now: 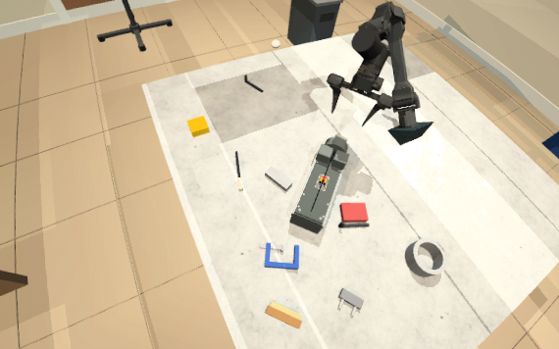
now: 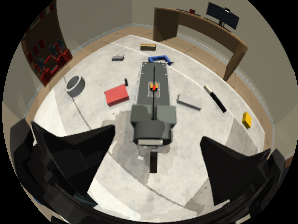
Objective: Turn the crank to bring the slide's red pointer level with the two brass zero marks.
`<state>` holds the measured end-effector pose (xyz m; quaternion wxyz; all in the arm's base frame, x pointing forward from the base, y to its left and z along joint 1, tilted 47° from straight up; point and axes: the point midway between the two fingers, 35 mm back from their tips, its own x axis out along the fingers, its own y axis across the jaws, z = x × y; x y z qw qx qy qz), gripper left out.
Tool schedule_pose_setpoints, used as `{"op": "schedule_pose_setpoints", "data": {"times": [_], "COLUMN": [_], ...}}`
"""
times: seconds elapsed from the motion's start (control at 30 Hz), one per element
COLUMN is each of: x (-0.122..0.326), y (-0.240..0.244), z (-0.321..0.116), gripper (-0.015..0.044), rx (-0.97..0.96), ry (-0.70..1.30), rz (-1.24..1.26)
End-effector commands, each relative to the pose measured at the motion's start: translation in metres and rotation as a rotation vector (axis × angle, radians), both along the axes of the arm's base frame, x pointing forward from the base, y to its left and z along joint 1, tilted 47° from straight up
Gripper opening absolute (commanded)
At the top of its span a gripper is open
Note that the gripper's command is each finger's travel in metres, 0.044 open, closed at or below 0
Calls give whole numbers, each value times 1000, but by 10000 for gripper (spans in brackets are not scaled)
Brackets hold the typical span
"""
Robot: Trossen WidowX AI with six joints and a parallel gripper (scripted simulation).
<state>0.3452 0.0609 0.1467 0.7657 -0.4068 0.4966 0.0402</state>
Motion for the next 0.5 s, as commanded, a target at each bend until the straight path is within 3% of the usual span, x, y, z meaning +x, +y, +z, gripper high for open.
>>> {"op": "schedule_pose_setpoints", "data": {"times": [0.0,0.47], "x": [13,55], "y": [8,40], "z": [-4,-39], "gripper": [440,440], "rx": [-7,-39], "ry": [-35,-219], "rz": [-75,-346]}}
